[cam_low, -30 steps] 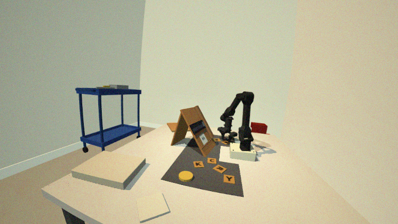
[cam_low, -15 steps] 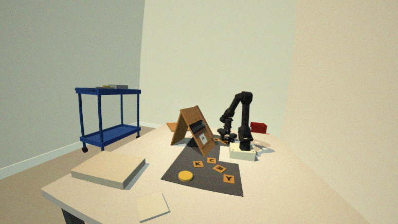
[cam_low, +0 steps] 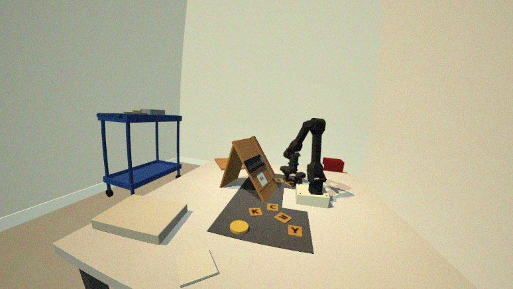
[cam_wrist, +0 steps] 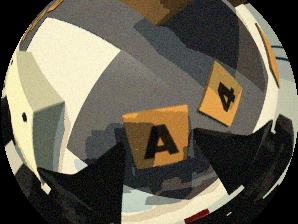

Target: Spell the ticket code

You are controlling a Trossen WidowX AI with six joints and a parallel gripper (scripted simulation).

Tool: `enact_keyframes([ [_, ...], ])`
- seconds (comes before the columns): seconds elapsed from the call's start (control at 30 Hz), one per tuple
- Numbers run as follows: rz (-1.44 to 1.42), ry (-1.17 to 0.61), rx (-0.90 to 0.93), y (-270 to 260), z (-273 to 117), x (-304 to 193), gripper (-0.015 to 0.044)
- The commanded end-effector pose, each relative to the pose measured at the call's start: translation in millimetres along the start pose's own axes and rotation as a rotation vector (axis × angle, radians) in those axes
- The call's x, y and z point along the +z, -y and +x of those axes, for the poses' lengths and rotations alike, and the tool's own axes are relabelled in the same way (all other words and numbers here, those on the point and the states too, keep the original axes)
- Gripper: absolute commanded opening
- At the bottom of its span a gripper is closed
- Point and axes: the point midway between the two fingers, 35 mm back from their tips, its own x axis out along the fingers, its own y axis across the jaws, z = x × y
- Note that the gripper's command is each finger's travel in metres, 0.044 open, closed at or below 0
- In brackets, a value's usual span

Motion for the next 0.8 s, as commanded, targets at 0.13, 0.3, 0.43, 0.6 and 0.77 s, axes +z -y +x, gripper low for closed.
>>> enact_keyframes([
  [0.13,-0.003,-0.002,0.002,-0.7,0.8,-0.2,0.034],
  [0.3,-0.003,-0.002,0.002,-0.7,0.8,-0.2,0.034],
  [0.43,-0.003,-0.002,0.002,-0.7,1.2,-0.1,0.034],
  [0.6,-0.003,-0.002,0.002,-0.7,1.3,-0.1,0.0327],
  [0.77,-0.003,-0.002,0.002,-0.7,1.3,-0.1,0.0293],
])
